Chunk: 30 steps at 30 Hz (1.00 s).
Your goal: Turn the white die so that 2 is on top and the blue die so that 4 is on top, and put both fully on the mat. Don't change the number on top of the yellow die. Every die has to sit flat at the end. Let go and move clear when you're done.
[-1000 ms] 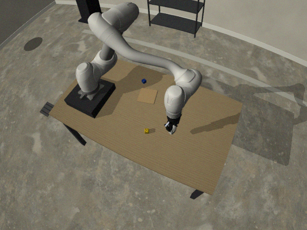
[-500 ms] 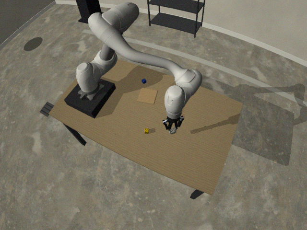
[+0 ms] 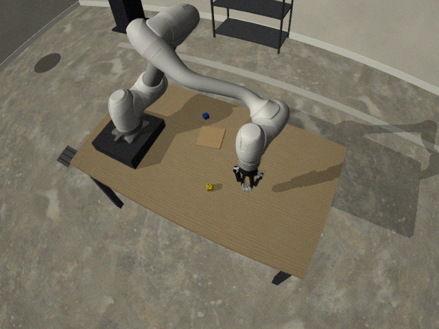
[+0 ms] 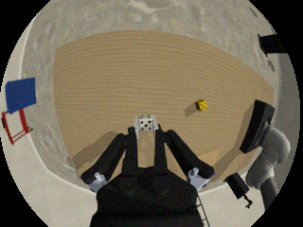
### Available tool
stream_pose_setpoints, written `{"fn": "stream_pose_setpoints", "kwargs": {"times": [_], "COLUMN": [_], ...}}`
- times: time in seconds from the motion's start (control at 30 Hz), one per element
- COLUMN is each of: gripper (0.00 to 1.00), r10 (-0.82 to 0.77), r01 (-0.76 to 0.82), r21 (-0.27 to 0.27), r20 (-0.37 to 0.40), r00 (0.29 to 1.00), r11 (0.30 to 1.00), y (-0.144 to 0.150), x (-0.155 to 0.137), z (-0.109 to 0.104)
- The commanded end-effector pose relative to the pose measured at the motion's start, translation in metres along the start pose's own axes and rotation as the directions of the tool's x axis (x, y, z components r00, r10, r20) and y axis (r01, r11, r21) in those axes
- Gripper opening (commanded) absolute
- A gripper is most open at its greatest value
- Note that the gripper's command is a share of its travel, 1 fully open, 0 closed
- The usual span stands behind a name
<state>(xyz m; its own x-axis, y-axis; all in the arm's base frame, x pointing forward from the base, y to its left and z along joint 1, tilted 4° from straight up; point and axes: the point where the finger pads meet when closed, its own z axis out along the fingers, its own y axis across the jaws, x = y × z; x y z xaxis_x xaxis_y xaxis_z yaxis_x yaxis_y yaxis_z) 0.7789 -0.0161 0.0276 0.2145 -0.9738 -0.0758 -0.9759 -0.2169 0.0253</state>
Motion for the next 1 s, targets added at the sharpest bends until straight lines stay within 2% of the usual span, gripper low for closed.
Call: {"fn": "stream_pose_setpoints", "kwargs": {"times": [0.0, 0.13, 0.33, 0.43, 0.47, 0.53, 0.57, 0.6, 0.63, 0.67, 0.7, 0.73, 0.8, 0.87, 0.97], "gripper": [0.24, 0.24, 0.24, 0.24, 0.24, 0.24, 0.24, 0.24, 0.24, 0.24, 0.24, 0.24, 0.24, 0.24, 0.24], "r10": [0.173, 0.298, 0.533, 0.56, 0.632, 0.693, 0.695, 0.745, 0.75, 0.792, 0.796, 0.834, 0.865, 0.909, 0.925], "r01": [-0.173, -0.298, -0.533, -0.56, -0.632, -0.693, -0.695, -0.745, -0.749, -0.792, -0.796, -0.834, -0.865, -0.909, -0.925], "r21": [0.001, 0.001, 0.002, 0.002, 0.003, 0.003, 0.003, 0.003, 0.003, 0.003, 0.003, 0.003, 0.004, 0.004, 0.004], "r20": [-0.004, -0.004, -0.004, -0.003, -0.003, -0.003, -0.003, -0.003, -0.003, -0.003, -0.003, -0.002, -0.002, -0.002, -0.002], "r00": [0.985, 0.955, 0.846, 0.828, 0.775, 0.721, 0.719, 0.667, 0.662, 0.61, 0.606, 0.552, 0.501, 0.417, 0.379], "r11": [0.985, 0.955, 0.846, 0.828, 0.775, 0.721, 0.719, 0.667, 0.662, 0.61, 0.606, 0.552, 0.501, 0.417, 0.379], "y": [-0.0028, -0.0033, -0.0045, -0.0046, -0.005, -0.0053, -0.0053, -0.0057, -0.0057, -0.006, -0.006, -0.0063, -0.0065, -0.0069, -0.0071], "x": [0.001, 0.0012, 0.0014, 0.0014, 0.0015, 0.0016, 0.0016, 0.0016, 0.0016, 0.0017, 0.0017, 0.0018, 0.0018, 0.0019, 0.0019], "z": [0.0019, 0.0027, 0.0042, 0.0044, 0.0049, 0.0054, 0.0054, 0.0058, 0.0058, 0.0062, 0.0063, 0.0066, 0.007, 0.0075, 0.0078]}}
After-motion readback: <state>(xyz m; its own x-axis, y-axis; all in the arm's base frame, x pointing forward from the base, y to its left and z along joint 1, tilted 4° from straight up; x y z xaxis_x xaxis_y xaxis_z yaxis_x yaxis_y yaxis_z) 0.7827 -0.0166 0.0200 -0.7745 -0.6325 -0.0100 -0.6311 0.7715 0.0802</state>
